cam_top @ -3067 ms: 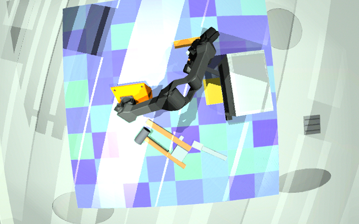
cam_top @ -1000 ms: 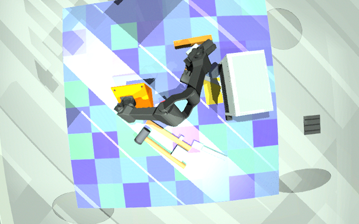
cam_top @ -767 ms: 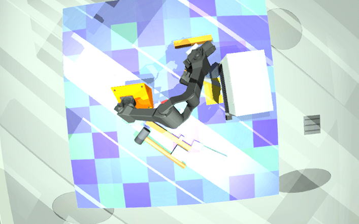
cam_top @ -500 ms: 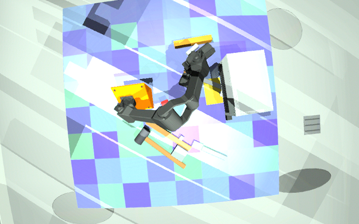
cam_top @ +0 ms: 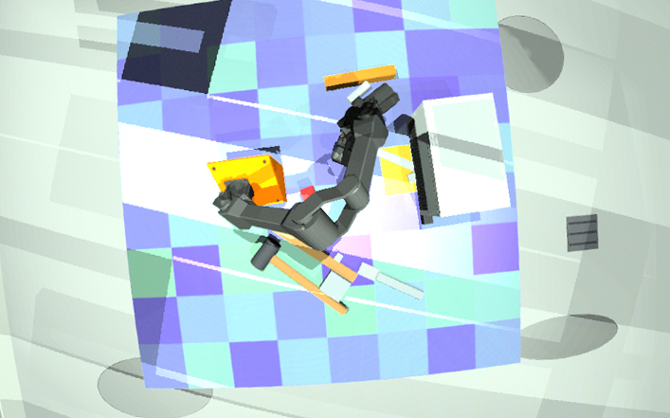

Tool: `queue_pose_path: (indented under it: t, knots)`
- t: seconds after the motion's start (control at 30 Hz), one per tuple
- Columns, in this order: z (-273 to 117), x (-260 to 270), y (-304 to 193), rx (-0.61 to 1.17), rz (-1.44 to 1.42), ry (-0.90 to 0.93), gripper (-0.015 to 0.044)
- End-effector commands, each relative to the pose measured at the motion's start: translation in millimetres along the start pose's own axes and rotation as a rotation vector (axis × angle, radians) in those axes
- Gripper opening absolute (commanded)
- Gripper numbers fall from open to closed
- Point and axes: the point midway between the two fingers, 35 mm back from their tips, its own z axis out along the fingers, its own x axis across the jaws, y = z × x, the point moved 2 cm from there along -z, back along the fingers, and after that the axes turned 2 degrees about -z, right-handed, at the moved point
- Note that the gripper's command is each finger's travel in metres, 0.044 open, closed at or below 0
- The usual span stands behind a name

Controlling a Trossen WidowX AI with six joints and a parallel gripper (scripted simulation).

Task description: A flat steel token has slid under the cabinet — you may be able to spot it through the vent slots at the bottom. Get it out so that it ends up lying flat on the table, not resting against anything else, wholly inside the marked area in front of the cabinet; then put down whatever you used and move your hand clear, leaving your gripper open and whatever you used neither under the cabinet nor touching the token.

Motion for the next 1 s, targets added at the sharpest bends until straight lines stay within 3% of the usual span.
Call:
queue_pose_path:
  t: [0.0, 0.97]
  knots:
    - [0, 0, -9, -0.001, -0.005, -0.003, 0.0000]
    - [1, 6, -69, 0.002, -0.006, -0.001, 0.0000]
